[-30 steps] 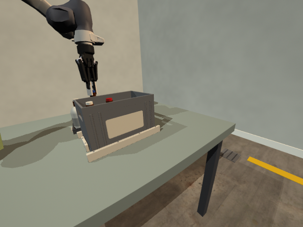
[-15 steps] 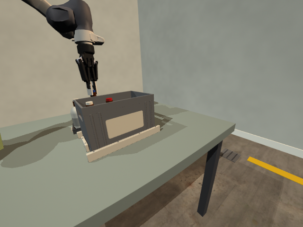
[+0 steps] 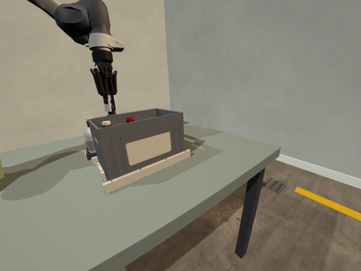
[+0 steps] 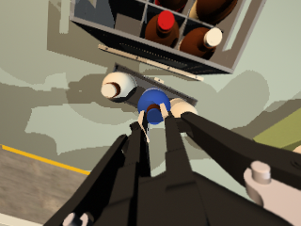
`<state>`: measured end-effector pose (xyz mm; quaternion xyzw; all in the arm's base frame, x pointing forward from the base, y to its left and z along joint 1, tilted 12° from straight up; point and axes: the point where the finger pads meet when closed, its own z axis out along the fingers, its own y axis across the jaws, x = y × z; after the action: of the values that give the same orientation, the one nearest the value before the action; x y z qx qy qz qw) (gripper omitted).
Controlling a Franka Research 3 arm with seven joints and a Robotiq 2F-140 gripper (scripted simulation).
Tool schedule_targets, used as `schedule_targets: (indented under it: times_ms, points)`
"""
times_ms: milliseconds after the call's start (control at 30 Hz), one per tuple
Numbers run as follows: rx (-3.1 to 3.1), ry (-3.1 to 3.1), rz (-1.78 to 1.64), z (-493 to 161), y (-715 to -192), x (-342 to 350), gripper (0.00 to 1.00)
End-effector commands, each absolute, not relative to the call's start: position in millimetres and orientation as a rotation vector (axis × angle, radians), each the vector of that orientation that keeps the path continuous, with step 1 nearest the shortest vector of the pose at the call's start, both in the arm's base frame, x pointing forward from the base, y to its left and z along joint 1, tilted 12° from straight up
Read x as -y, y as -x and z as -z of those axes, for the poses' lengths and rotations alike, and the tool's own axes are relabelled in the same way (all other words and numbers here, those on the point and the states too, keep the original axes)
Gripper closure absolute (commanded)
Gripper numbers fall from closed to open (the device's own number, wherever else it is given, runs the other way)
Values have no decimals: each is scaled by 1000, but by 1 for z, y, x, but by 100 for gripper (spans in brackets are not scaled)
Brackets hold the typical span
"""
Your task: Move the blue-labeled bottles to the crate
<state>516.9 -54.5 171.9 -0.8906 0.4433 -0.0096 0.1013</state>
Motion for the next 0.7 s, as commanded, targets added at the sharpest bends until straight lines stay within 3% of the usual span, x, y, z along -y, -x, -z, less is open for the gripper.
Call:
schedule_targets:
  times_ms: [0, 667]
  points:
    - [-1308, 2630, 44, -182, -520, 59, 100]
    - [-1308, 2630, 44, -201, -521, 63, 100]
